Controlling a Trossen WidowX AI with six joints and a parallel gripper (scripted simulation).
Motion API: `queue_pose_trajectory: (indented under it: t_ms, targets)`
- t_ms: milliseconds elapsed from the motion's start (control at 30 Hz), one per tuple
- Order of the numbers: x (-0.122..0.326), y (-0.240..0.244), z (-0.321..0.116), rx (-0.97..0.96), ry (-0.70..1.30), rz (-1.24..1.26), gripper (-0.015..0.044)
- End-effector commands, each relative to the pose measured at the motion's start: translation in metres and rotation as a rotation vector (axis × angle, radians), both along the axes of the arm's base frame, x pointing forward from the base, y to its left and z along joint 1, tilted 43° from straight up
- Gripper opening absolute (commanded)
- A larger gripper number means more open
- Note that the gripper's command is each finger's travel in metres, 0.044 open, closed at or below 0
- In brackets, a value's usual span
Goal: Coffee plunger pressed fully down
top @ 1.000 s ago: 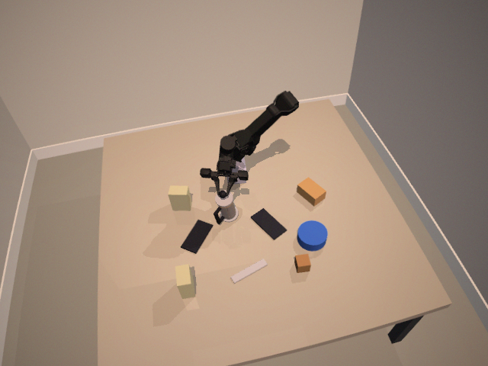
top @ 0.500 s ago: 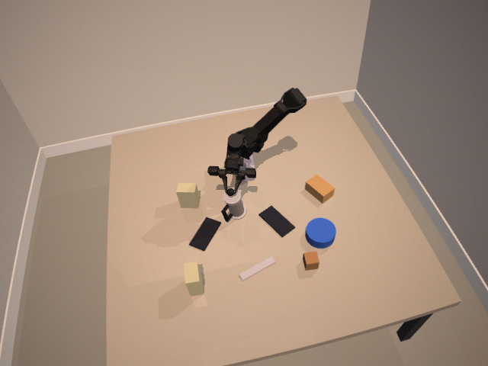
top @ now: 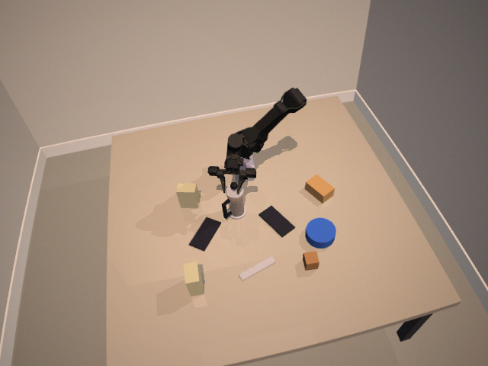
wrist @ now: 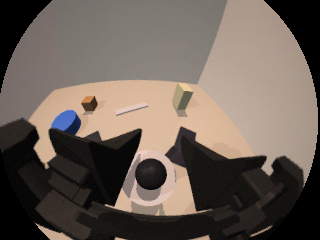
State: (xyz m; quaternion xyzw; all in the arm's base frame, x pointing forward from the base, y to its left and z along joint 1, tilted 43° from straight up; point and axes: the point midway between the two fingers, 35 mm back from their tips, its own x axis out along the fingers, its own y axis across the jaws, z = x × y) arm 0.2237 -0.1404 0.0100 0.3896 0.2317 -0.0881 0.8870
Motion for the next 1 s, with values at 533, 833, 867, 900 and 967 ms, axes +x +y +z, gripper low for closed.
queue_pose_trajectory:
  t_ms: [533, 833, 867, 900, 967]
  targets:
    - [-0.021, -0.028, 0.032, 0.005, 0.028, -0.001, 0.044]
    - [-0.042, -0.035, 0.069, 0.014, 0.018, -0.005, 0.044]
    - [-0.042, -0.035, 0.069, 0.014, 0.018, -0.005, 0.044]
    - [-0.042, -0.035, 0.069, 0.014, 0.018, -0.005, 0.044]
    - [-0.042, -0.034, 0.068, 0.014, 0.018, -0.005, 0.044]
